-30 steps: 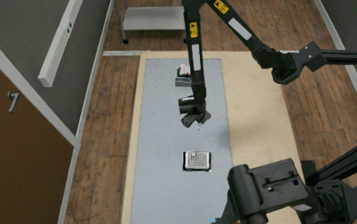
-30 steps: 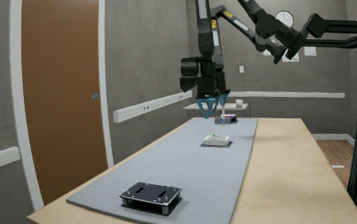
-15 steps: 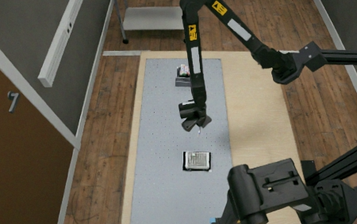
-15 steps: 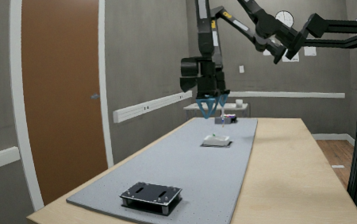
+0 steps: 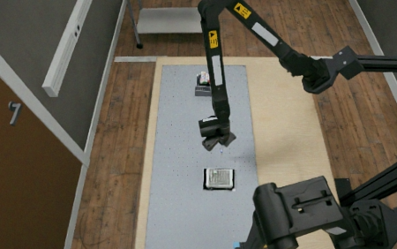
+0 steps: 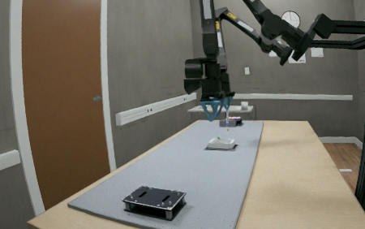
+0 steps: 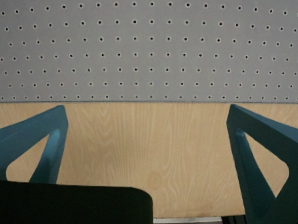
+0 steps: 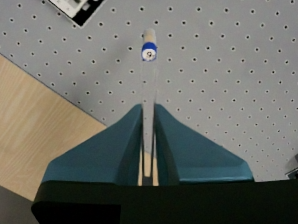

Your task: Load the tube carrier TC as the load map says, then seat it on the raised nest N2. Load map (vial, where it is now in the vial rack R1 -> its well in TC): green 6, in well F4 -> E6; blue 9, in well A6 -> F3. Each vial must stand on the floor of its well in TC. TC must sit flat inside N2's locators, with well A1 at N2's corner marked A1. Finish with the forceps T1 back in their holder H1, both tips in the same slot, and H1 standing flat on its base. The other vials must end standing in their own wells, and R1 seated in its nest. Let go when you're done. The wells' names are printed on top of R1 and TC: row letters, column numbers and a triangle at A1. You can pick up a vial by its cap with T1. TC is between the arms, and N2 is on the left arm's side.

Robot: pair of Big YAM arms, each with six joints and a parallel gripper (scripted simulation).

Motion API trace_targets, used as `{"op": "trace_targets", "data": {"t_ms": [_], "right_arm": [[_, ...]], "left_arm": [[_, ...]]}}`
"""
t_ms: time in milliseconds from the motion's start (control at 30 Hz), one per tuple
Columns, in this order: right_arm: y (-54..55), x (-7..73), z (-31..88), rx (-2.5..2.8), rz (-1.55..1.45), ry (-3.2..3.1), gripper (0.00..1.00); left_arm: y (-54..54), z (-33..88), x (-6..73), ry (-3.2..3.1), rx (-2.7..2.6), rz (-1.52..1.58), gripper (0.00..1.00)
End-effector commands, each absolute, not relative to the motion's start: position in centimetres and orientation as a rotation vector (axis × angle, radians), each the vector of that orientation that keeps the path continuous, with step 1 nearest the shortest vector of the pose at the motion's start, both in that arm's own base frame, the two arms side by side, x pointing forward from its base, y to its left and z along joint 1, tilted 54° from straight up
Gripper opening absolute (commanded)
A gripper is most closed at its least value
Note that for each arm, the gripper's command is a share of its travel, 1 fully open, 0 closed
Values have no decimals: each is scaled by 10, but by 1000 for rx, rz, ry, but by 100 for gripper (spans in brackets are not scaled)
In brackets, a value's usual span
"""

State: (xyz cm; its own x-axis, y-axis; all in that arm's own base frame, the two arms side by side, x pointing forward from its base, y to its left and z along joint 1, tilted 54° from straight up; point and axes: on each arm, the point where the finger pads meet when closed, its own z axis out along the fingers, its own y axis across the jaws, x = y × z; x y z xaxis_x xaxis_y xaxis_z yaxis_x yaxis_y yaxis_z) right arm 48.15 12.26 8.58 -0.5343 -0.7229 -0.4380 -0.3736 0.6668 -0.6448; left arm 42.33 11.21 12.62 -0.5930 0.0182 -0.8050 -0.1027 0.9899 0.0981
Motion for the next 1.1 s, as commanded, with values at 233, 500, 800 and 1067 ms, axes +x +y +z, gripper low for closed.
{"op": "trace_targets", "data": {"t_ms": [233,500,800,1067], "right_arm": [[138,482,71,-844,-631,2199,9],[155,481,68,-854,-628,2195,9],[161,483,66,-842,-635,2200,9],[180,481,63,-855,-630,2193,9]], "left_arm": [[112,127,423,2198,-53,167,100],[112,127,423,2198,-53,167,100],[112,127,423,2198,-53,167,100],[112,127,423,2198,-53,167,100]]}}
